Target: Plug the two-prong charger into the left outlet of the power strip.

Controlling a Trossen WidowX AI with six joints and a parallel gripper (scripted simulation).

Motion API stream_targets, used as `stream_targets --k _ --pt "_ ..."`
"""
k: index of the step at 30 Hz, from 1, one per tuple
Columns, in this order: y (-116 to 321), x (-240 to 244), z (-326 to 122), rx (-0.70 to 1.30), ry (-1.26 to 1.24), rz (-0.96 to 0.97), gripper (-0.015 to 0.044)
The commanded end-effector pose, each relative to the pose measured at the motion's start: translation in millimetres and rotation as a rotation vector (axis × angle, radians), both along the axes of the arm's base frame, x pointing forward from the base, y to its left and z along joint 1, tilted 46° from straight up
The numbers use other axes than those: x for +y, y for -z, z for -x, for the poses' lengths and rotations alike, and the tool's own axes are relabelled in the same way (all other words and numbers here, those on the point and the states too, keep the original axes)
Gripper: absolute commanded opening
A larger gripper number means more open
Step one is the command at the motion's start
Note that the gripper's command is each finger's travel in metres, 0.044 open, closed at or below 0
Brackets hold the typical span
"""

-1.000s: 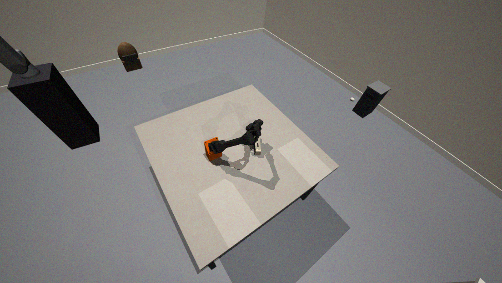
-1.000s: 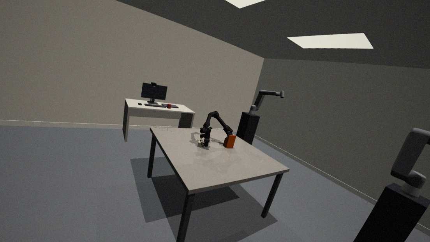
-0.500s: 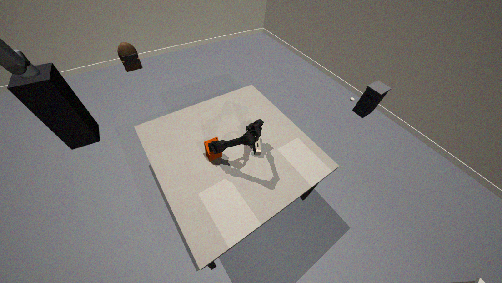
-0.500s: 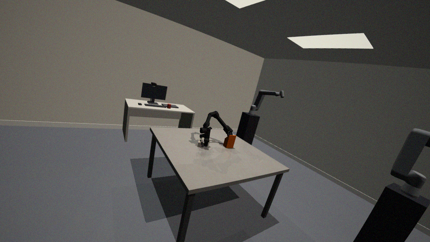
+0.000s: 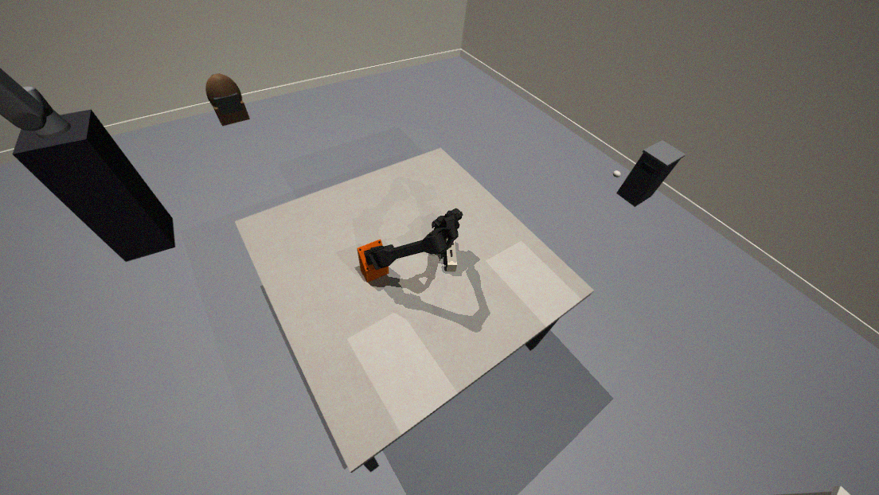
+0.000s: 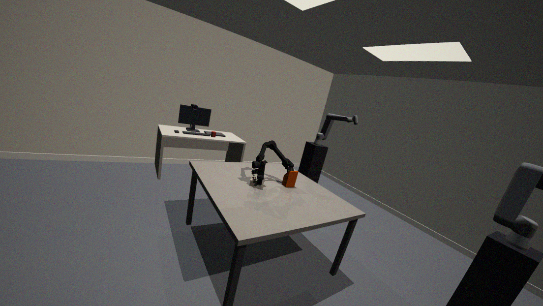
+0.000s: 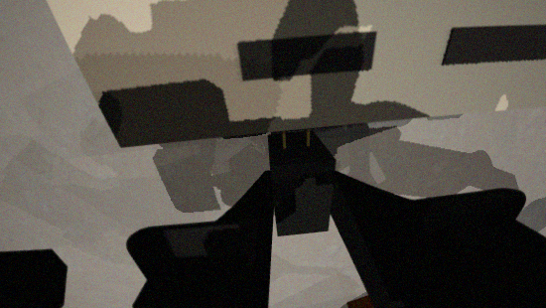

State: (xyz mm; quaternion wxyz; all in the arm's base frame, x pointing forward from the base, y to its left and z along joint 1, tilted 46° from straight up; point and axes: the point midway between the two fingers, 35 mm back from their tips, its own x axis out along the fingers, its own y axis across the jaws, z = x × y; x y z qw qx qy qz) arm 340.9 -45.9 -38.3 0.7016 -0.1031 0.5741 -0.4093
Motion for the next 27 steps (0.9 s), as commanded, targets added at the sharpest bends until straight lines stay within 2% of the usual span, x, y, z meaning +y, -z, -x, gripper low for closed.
stream_targets --k 1,27 --pt "-0.6 -0.7 -1.0 0.004 -0.003 0.003 0.0" --pt "-3.1 -2.5 -6.9 0.004 -0.003 0.003 0.0"
